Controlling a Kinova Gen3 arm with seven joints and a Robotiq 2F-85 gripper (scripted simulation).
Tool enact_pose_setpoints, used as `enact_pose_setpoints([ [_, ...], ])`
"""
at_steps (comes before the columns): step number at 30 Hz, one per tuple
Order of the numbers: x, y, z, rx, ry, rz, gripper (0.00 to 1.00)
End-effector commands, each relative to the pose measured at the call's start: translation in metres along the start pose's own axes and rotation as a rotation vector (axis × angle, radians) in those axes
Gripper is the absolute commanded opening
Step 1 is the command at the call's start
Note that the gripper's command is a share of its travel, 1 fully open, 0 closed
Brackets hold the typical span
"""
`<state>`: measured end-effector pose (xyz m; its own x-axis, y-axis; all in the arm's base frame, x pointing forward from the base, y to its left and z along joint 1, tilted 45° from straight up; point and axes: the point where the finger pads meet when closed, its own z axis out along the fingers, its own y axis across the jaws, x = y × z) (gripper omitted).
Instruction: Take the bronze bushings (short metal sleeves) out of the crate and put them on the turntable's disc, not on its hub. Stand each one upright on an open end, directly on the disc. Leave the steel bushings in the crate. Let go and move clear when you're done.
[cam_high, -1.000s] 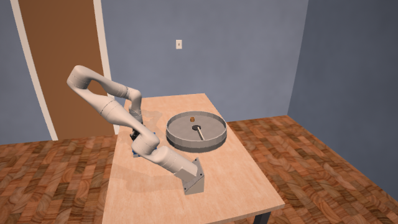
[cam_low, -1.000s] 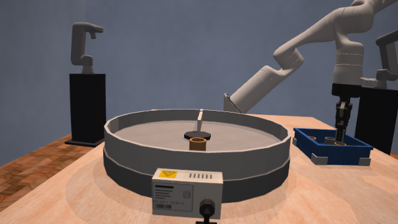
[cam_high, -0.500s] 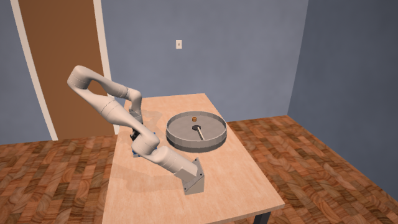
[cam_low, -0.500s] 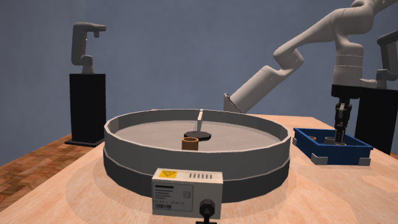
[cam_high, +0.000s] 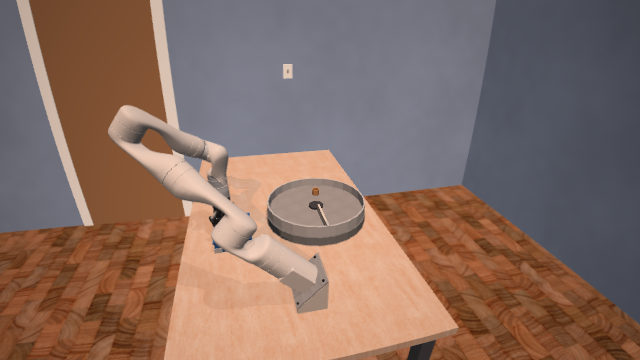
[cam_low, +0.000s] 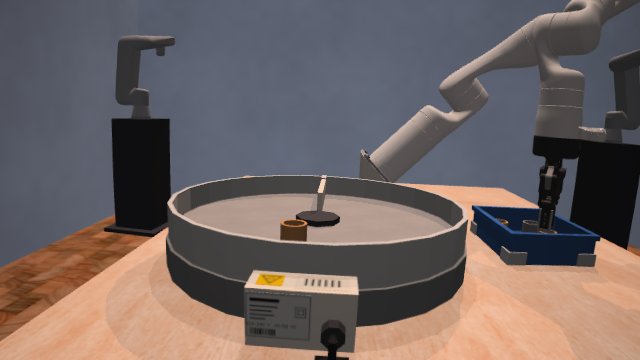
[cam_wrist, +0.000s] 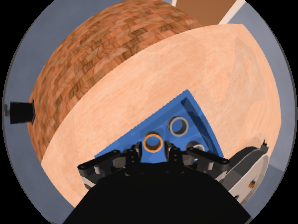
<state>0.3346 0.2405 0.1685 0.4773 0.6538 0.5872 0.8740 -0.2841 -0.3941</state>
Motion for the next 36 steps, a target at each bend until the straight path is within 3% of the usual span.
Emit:
enact_pose_setpoints([
  [1,0.0,0.0,-0.001,-0.001,0.001,0.0,0.39],
  [14,0.0,0.0,0.001,-0.001,0.001,0.0,0.39],
  [36,0.0,0.0,0.023,-0.001,0.001,0.0,0.39],
])
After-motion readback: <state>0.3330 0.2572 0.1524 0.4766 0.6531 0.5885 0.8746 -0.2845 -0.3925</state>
